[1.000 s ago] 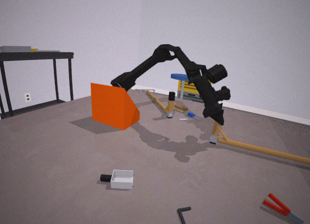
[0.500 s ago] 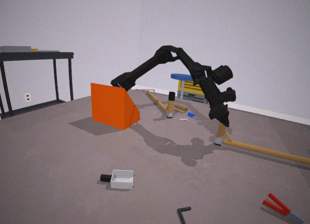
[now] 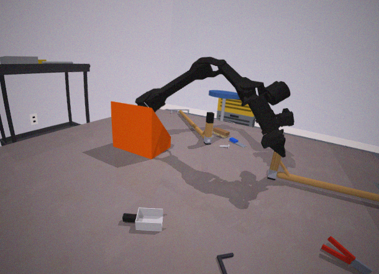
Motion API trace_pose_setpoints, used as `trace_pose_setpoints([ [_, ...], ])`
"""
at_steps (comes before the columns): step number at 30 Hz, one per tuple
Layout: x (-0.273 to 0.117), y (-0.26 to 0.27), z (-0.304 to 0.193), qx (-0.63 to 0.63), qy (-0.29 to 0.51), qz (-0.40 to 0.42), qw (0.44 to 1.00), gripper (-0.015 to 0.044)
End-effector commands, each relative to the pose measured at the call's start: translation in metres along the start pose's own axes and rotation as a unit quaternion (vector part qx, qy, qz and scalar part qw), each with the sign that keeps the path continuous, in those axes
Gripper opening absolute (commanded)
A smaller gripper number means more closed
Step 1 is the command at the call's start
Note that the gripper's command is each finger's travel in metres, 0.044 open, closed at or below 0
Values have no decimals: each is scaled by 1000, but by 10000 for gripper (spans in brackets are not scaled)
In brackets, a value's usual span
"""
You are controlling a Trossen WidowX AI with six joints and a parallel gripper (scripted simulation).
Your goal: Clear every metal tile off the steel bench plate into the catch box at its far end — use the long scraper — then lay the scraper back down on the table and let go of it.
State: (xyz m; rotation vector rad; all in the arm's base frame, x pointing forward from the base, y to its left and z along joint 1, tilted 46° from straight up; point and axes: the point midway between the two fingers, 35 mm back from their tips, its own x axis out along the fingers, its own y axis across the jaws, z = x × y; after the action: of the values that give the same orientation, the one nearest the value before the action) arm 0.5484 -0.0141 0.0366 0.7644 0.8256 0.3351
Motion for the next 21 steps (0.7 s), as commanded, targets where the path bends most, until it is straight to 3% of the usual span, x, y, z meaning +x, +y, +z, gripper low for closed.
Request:
trace_pose_setpoints([
  [1, -1, 0, 0, 0, 0, 0, 1000, 0],
  [21, -8, -1, -5, 1, -3, -1, 1000, 0],
])
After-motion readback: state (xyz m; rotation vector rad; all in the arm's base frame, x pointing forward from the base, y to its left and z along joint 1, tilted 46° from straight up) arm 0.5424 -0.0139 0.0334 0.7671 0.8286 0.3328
